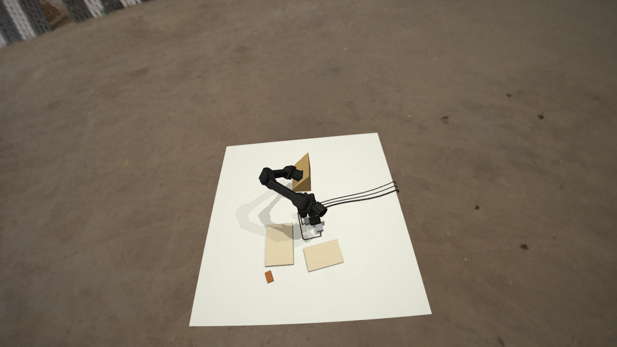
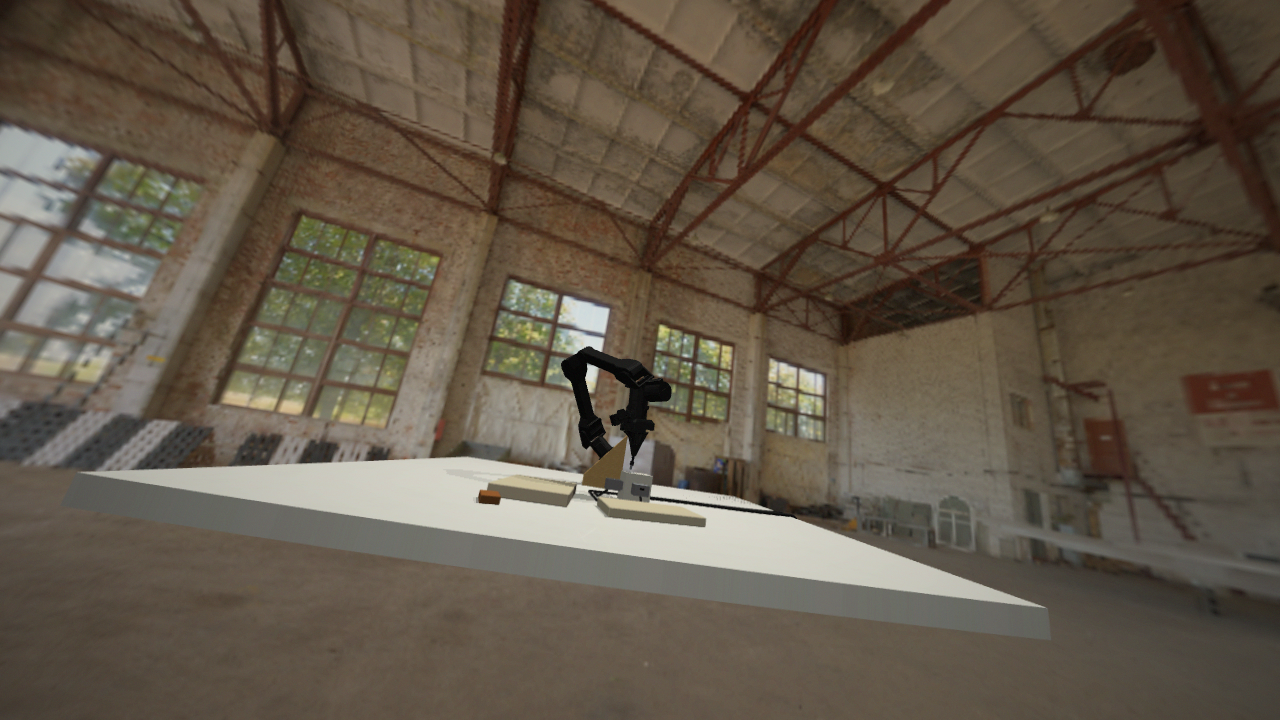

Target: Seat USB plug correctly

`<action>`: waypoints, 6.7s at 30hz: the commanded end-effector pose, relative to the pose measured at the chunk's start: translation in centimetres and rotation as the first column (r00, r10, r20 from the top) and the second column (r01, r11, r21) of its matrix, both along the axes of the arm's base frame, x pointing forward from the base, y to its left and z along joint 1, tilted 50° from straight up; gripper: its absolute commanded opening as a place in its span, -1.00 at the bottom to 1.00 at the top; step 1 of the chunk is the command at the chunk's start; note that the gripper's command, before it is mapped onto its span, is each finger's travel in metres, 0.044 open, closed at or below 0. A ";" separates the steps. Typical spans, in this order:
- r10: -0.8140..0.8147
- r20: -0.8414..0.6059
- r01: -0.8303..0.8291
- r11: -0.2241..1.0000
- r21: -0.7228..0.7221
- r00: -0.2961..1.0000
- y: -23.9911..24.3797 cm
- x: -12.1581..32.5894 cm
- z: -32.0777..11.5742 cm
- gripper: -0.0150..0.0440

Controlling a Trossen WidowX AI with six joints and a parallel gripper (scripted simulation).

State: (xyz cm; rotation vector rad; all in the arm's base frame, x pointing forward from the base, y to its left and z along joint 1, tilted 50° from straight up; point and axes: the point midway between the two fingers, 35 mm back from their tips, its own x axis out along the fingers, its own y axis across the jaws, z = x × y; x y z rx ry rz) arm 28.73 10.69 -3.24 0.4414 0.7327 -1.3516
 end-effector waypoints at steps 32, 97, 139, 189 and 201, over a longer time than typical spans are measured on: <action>0.000 -0.005 0.000 1.000 0.013 1.000 -0.3 -0.1 -0.3 -0.49; 0.000 -0.005 0.000 1.000 0.013 1.000 -0.9 0.0 -0.8 -0.49; 0.000 -0.005 0.000 1.000 0.013 1.000 -1.2 0.0 -1.1 -0.49; 0.000 -0.005 0.000 1.000 0.012 1.000 -1.6 0.0 -1.4 -0.49; 0.000 -0.005 0.000 1.000 0.012 1.000 -1.6 0.0 -1.4 -0.49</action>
